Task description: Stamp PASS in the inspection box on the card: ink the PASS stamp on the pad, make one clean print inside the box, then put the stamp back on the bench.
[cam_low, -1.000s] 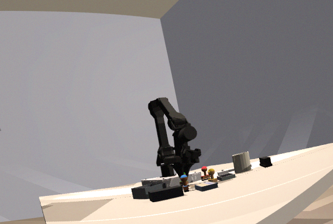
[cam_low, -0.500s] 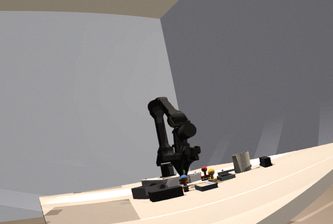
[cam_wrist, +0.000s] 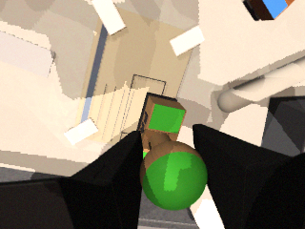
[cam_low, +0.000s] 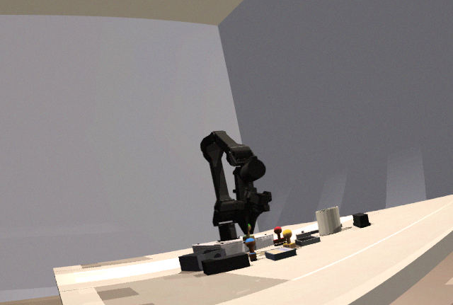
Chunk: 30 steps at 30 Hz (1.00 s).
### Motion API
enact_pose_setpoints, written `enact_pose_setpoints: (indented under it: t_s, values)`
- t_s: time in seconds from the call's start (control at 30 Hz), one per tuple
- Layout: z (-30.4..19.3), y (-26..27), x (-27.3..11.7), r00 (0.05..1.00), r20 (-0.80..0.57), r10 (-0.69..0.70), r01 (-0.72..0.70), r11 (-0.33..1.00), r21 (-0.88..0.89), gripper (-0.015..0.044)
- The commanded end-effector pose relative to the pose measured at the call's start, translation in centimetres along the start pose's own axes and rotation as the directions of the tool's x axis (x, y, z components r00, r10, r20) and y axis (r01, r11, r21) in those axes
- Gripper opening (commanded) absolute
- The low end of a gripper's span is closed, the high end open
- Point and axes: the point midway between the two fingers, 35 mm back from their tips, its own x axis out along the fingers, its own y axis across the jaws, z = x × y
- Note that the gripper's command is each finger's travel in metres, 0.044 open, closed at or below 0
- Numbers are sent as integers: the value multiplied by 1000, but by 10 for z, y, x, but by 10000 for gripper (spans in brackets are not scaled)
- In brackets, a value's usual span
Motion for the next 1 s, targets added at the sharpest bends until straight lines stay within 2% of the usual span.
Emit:
enact_pose_setpoints:
  t_s: [0.0, 0.53, 0.97]
  values:
    - [0, -1, -7, 1000, 3, 3, -3, 1000, -5, 0]
    - [-2, -4, -30, 1000, 2, 3, -3, 1000, -5, 0]
    - [-25, -47, -24, 1000, 0, 0, 0, 1000, -3, 0]
